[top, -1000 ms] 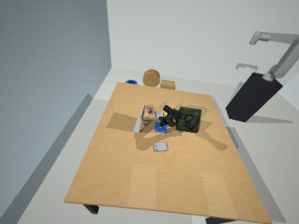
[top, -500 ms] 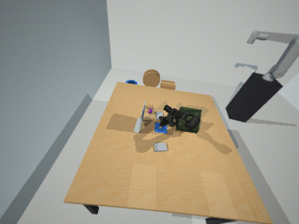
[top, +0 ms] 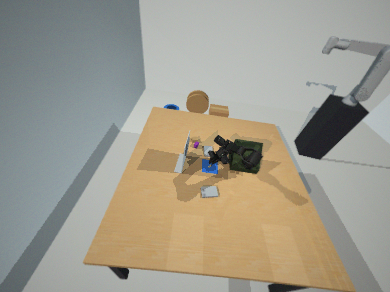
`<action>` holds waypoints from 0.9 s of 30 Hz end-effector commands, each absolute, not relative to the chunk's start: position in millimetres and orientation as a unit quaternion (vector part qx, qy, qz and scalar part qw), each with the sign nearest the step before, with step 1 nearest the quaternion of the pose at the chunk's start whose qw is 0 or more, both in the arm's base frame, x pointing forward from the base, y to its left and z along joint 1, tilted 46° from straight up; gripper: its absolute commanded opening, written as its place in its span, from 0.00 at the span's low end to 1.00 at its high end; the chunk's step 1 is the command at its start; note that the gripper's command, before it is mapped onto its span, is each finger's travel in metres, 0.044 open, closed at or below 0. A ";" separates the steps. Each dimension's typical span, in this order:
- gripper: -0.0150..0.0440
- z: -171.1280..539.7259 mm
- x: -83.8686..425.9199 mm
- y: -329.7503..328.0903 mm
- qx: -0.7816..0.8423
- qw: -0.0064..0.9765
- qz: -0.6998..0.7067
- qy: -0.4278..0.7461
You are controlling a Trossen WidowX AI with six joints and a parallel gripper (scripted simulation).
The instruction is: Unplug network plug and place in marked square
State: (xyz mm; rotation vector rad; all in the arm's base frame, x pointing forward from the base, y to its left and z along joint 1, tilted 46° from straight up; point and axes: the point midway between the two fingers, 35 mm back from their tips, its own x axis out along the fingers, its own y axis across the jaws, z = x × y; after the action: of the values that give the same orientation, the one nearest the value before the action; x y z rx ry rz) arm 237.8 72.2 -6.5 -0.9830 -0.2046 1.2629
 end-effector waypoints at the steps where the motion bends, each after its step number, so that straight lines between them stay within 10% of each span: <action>1: 0.52 -4.9 237.7 69.9 -0.441 0.691 0.565 -0.094; 27: 0.52 1.2 232.2 57.2 -0.440 0.691 0.565 -0.093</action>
State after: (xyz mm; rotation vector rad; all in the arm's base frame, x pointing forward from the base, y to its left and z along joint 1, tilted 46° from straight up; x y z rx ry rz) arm 231.5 58.7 -0.6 -0.9815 -0.2024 1.2648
